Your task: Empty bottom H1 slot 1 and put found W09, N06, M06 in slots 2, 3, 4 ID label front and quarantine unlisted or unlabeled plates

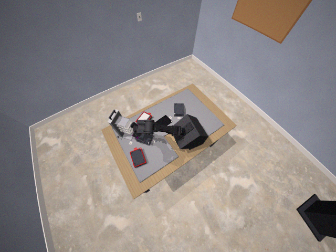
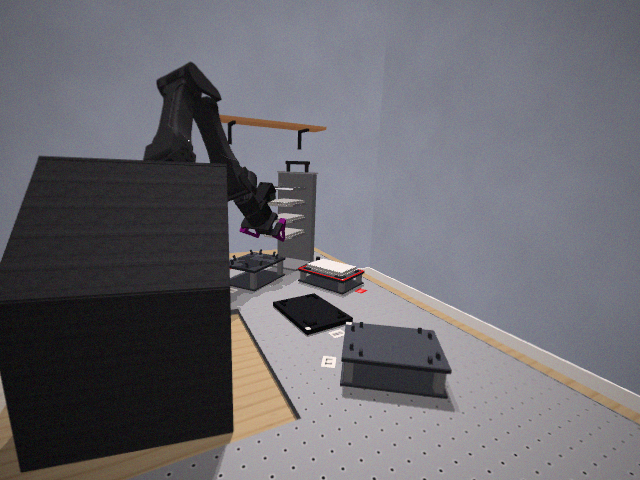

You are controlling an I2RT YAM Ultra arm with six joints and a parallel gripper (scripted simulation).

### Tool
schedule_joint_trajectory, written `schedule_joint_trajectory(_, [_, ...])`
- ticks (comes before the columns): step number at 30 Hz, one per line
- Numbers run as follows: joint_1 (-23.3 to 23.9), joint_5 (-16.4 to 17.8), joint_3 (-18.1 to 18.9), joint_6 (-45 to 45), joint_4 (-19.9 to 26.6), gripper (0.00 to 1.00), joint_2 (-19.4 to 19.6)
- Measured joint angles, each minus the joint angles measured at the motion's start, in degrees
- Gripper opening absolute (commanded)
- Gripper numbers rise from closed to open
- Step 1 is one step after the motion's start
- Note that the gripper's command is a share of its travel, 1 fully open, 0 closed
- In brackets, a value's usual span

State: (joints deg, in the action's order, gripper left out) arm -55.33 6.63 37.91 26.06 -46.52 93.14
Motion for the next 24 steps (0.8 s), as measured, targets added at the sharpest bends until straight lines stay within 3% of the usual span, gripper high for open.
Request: schedule_joint_trajectory(24, [1.07,1.07,6.51,-0.17,4.35,1.0,2.43])
